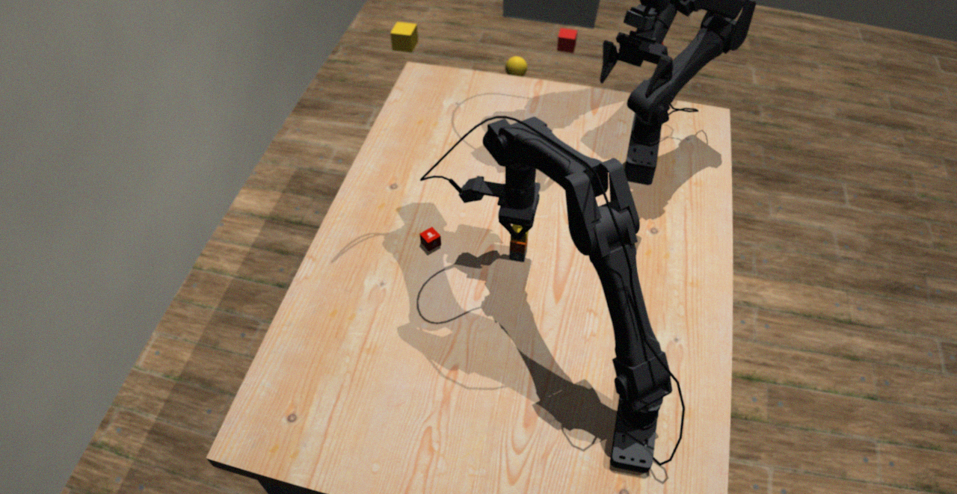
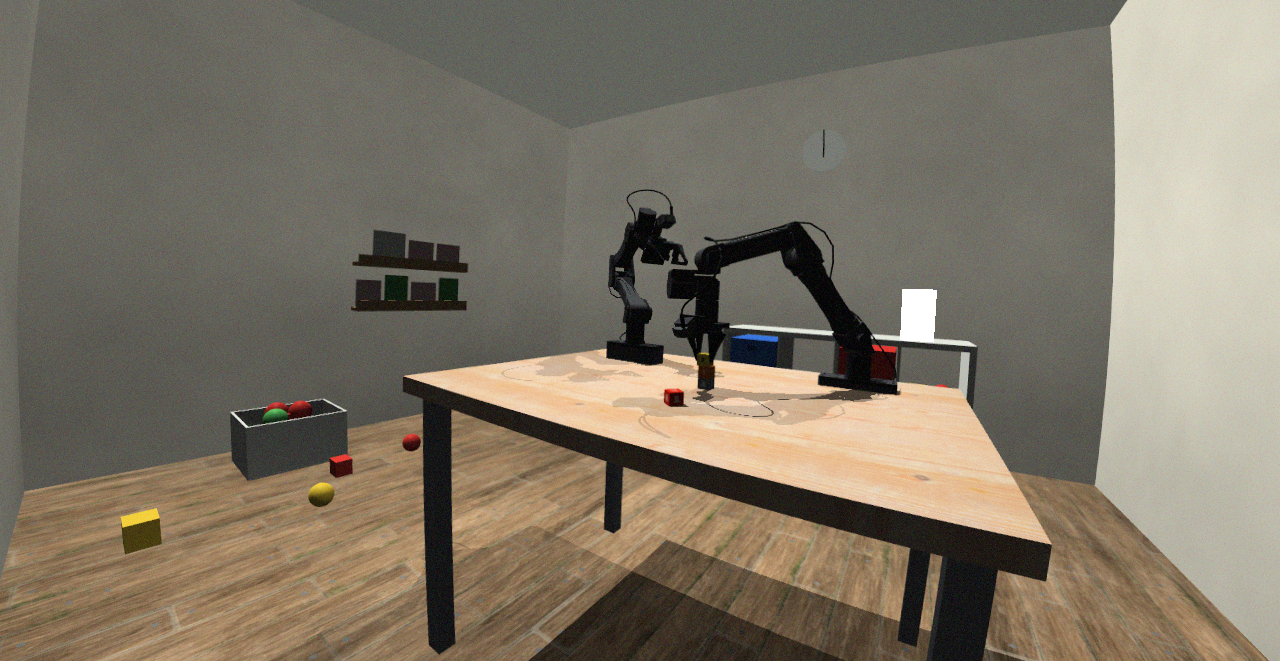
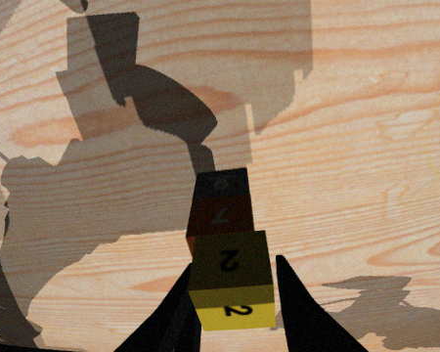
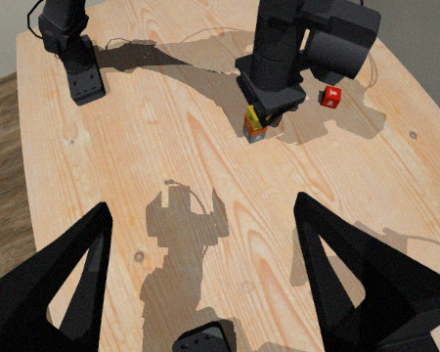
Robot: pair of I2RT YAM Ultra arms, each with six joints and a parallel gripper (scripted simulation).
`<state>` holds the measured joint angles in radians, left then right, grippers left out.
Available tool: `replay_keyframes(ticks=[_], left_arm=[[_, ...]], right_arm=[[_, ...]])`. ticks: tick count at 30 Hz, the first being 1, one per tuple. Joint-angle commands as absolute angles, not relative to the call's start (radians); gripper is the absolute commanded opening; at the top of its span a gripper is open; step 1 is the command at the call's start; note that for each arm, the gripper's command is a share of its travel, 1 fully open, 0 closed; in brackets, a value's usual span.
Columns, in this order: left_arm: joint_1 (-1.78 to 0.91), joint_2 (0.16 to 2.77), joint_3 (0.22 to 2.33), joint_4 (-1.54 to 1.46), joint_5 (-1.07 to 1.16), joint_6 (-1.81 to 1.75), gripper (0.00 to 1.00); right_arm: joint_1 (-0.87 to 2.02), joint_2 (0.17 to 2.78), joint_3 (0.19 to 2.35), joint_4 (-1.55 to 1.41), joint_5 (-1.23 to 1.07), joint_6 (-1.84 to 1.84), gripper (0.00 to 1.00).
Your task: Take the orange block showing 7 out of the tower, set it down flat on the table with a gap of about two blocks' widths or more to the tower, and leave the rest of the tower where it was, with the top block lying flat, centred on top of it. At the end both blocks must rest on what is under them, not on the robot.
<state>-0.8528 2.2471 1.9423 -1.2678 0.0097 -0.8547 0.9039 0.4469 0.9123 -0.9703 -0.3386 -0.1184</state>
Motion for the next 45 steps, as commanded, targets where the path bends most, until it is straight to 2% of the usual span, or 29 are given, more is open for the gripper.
replay_keyframes(ticks=[1, 9, 11, 12, 13, 15, 17, 18, 27, 36, 40, 45], left_arm=[[-0.854, 2.232, 1.947, -1.266, 0.0, -0.856, 0.37], [-0.854, 2.232, 1.947, -1.266, 0.0, -0.856, 0.26], [-0.854, 2.232, 1.947, -1.266, 0.0, -0.856, 0.03], [-0.854, 2.232, 1.947, -1.266, 0.0, -0.856, 0.0], [-0.854, 2.232, 1.947, -1.266, 0.0, -0.856, 0.0], [-0.858, 2.232, 1.96, -1.283, 0.0, -0.861, 0.23], [-0.858, 2.232, 1.96, -1.283, 0.0, -0.861, 0.23], [-0.858, 2.231, 1.968, -1.289, 0.0, -0.861, 0.27], [-0.86, 2.228, 2.089, -1.394, 0.0, -0.862, 0.27], [-0.859, 2.137, 1.943, -1.315, 0.0, -0.861, 0.27], [-0.858, 2.012, 1.763, -1.281, 0.0, -0.859, 0.27], [-0.857, 1.852, 1.56, -1.252, 0.0, -0.858, 0.27]], right_arm=[[0.91, 0.433, 0.927, -0.966, -0.333, -0.113, 1.0], [0.91, 0.433, 0.927, -0.966, -0.333, -0.113, 1.0], [0.91, 0.433, 0.927, -0.966, -0.333, -0.113, 1.0], [0.91, 0.433, 0.927, -0.966, -0.333, -0.113, 1.0], [0.91, 0.433, 0.927, -0.966, -0.333, -0.113, 1.0], [0.91, 0.433, 0.927, -0.966, -0.333, -0.113, 1.0], [0.91, 0.433, 0.927, -0.966, -0.333, -0.113, 1.0], [0.91, 0.433, 0.927, -0.966, -0.333, -0.113, 1.0], [0.91, 0.433, 0.927, -0.966, -0.333, -0.113, 1.0], [0.91, 0.433, 0.927, -0.966, -0.333, -0.113, 1.0], [0.903, 0.461, 0.949, -0.993, -0.326, -0.076, 0.55], [0.885, 0.617, 1.034, -1.032, -0.316, 0.043, 0.55]])
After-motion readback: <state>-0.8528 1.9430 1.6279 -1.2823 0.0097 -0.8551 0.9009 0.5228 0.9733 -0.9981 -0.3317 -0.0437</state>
